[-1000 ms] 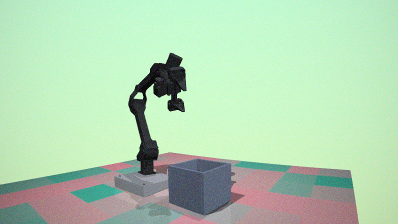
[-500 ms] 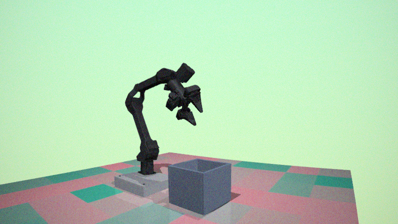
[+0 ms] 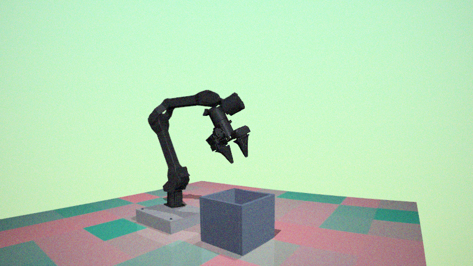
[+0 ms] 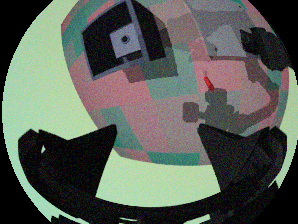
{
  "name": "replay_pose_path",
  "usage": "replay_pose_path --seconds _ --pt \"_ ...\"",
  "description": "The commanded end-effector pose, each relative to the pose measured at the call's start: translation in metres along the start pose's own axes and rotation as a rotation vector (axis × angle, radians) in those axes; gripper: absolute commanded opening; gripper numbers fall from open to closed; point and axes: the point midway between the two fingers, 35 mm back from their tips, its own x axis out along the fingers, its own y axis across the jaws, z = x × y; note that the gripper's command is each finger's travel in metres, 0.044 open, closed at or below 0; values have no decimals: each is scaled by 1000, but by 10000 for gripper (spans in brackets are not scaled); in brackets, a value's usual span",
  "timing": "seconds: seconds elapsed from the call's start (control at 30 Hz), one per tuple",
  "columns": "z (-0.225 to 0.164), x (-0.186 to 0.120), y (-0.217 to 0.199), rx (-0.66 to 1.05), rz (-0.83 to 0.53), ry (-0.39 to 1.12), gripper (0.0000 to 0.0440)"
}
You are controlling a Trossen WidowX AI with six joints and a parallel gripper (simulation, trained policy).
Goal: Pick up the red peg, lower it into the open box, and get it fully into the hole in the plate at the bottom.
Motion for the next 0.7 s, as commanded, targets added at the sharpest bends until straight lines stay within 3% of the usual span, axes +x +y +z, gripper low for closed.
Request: replay_pose_path --seconds 0.0,0.67 --pt "-3 15 -21 -43 -98 -10 437" --pt "7 64 -92 -263 -436 -96 440"
